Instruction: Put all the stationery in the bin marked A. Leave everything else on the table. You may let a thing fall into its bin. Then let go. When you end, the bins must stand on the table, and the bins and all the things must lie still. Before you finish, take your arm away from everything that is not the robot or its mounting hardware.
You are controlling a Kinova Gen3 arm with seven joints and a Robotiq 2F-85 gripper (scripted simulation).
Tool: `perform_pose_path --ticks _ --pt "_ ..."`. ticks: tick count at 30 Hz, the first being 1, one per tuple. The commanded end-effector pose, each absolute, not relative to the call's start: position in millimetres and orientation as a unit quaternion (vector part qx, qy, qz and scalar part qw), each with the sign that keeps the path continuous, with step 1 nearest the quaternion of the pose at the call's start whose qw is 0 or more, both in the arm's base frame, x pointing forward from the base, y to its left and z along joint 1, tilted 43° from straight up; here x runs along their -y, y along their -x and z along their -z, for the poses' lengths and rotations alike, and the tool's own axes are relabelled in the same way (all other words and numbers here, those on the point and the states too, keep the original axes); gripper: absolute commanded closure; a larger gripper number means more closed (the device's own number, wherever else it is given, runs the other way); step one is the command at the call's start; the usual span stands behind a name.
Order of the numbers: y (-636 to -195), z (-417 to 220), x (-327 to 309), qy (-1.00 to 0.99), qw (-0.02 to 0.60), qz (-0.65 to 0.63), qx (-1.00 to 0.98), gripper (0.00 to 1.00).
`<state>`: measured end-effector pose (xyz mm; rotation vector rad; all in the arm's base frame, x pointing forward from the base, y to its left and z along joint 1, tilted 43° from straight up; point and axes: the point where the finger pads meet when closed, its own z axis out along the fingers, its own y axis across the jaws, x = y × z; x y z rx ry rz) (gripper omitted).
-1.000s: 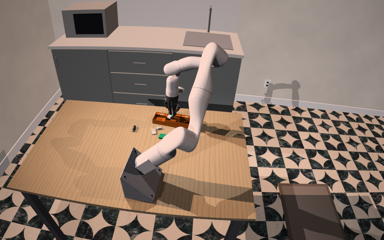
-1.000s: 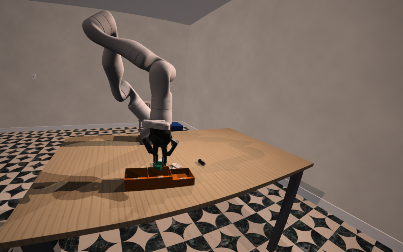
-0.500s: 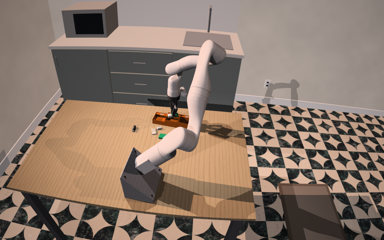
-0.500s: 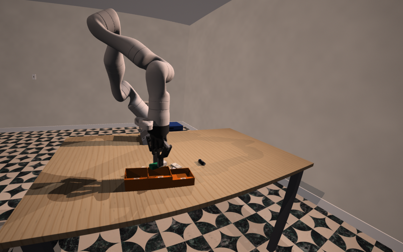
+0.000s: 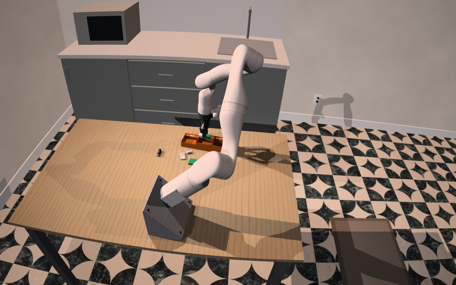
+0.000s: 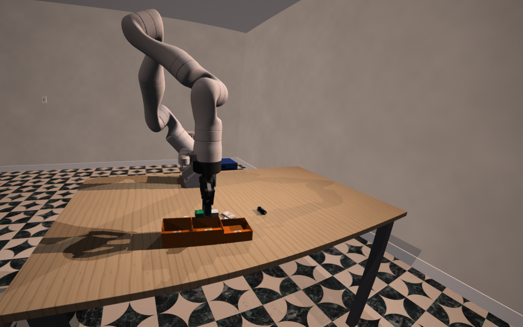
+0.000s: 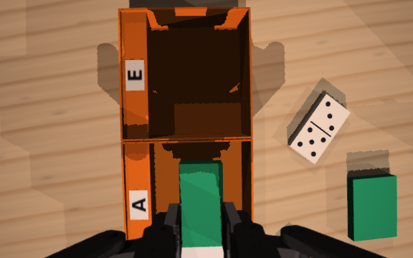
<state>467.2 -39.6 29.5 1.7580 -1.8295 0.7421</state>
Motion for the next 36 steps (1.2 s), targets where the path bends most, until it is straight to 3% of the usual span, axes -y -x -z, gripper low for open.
perform_pose_path --ticks 1,36 --pt "-467.5 -27.7 36.9 -0.646 0.245 -0.275 0.668 0.81" --pt "-468.8 0.6 68.0 -0.647 0.246 -0.274 0.668 0.81"
